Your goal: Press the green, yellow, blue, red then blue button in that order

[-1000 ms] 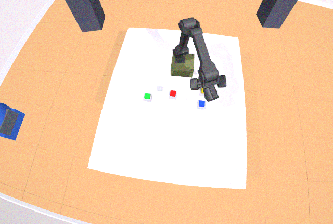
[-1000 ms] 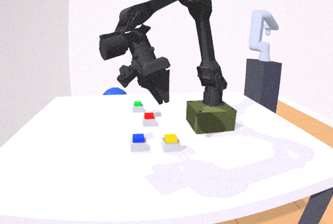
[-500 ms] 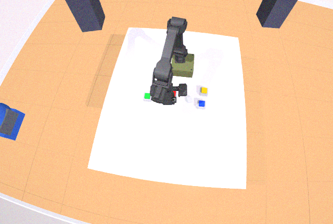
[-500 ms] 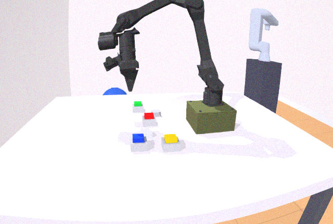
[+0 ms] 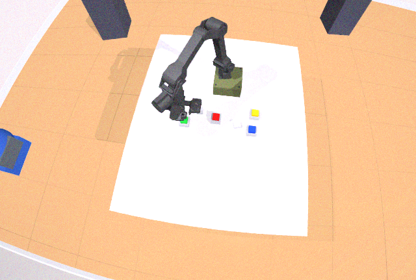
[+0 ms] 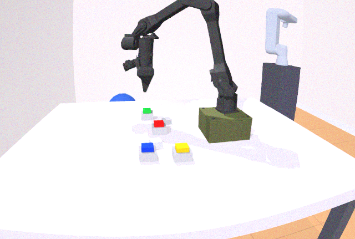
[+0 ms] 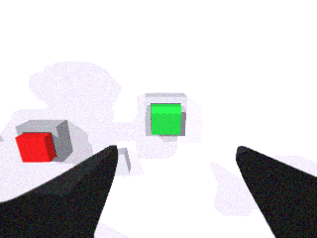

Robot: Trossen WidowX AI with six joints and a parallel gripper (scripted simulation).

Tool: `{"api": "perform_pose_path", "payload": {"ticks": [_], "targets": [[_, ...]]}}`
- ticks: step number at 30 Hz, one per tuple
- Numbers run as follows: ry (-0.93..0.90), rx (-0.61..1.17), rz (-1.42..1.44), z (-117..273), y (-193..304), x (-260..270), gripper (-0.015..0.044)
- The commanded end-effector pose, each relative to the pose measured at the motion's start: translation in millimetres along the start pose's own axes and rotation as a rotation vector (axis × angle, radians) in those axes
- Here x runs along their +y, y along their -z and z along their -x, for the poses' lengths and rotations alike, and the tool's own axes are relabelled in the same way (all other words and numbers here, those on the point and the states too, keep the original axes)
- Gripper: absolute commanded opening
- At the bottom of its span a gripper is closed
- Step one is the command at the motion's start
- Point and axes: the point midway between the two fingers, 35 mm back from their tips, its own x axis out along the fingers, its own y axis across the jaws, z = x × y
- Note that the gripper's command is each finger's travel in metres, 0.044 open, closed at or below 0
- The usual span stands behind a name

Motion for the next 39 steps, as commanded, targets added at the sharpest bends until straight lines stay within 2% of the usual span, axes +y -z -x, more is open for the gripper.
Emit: {"api": "perform_pose_path", "payload": {"ticks": [1,10,11,20,39], "targets": [[-0.007,0.026,0.008,-39,6,2,0.0269],[-0.007,0.026,0.008,-49,7,2,0.0032],[-0.007,0.026,0.008,-49,7,2,0.0020],[-0.007,0.026,0.008,-50,7,2,0.0020],[-0.007,0.026,0.008,-81,8,2,0.0020]]}}
